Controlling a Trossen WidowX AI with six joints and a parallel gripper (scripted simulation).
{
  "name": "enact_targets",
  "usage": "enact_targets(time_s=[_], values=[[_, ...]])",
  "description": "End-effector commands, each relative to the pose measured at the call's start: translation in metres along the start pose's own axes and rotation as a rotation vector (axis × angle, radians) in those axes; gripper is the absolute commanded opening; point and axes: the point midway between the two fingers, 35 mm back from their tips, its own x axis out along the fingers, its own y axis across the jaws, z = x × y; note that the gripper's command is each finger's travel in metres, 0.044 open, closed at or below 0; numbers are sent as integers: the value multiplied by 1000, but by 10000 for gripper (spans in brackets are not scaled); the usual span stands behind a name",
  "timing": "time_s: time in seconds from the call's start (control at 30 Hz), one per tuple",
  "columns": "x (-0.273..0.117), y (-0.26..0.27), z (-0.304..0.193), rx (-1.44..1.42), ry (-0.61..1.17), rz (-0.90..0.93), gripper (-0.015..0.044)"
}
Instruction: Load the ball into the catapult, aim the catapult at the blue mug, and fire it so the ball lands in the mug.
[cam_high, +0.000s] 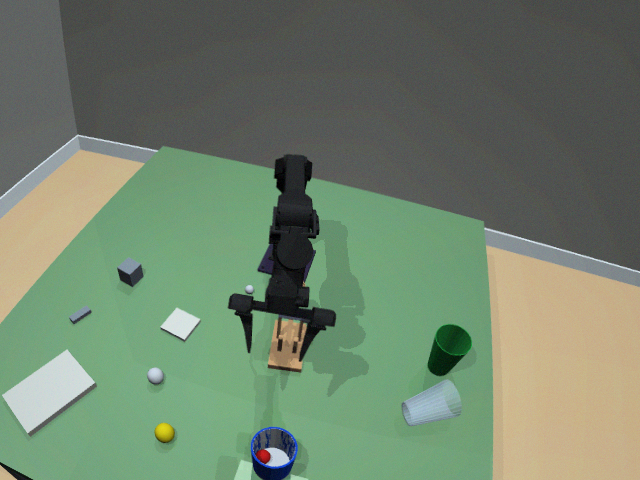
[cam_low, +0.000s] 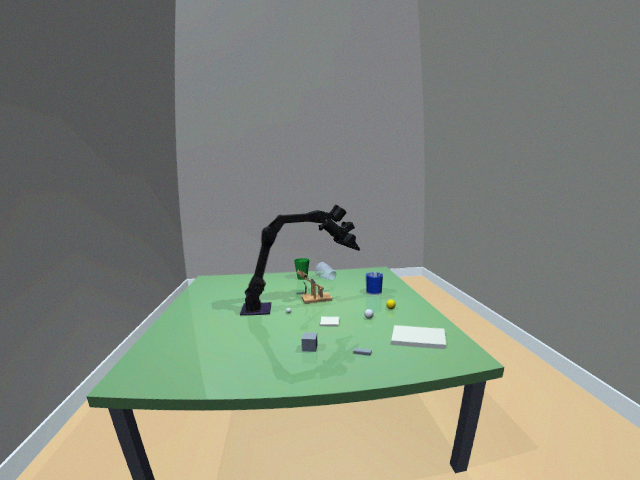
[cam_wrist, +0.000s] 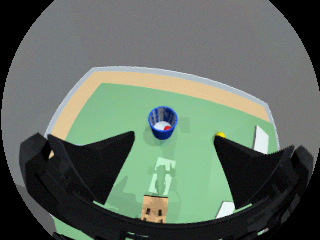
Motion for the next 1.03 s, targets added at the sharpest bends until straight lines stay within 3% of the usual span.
enact_targets(time_s=[0.0,1.0], values=[[-1,0,4,6,-12,4,440],[-3,-2,-1,4,-5,-3,440]])
